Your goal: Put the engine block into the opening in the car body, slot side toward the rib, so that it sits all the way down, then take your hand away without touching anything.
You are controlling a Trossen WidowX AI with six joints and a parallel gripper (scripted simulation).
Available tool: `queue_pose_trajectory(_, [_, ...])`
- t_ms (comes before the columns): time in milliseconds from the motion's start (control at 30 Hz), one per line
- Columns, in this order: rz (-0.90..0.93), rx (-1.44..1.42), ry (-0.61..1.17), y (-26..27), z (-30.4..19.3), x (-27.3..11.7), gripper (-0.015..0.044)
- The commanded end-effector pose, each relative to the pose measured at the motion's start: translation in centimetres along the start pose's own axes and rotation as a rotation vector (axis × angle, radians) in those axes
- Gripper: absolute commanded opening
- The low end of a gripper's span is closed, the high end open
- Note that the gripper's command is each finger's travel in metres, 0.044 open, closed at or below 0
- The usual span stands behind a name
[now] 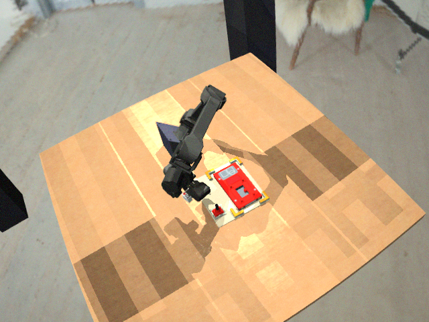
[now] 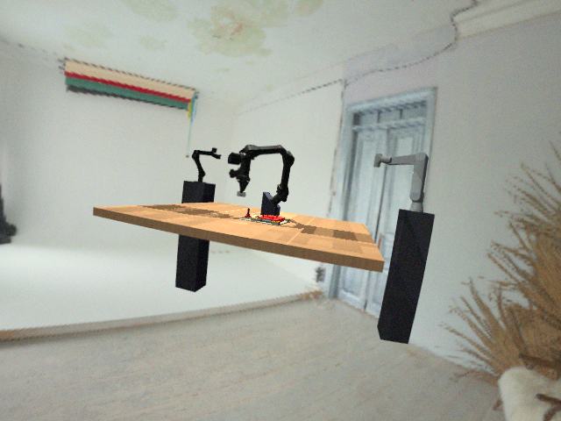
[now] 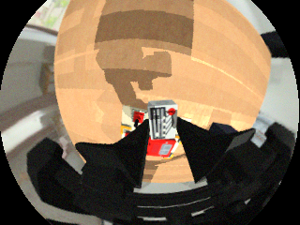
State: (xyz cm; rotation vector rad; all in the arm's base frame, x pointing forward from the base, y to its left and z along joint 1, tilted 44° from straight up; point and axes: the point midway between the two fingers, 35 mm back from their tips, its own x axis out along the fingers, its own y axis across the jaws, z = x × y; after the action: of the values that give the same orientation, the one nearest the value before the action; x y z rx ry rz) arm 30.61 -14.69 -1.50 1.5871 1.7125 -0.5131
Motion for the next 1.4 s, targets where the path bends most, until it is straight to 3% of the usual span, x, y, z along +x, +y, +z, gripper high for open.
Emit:
queue_pose_trajectory(0, [-0.001, -0.080, -0.002, 0.8, -1.1, 0.4, 0.0000])
queue_pose_trajectory(1367, [-0.004, -0.854, -0.015, 6.7, -11.9, 4.5, 0.0000])
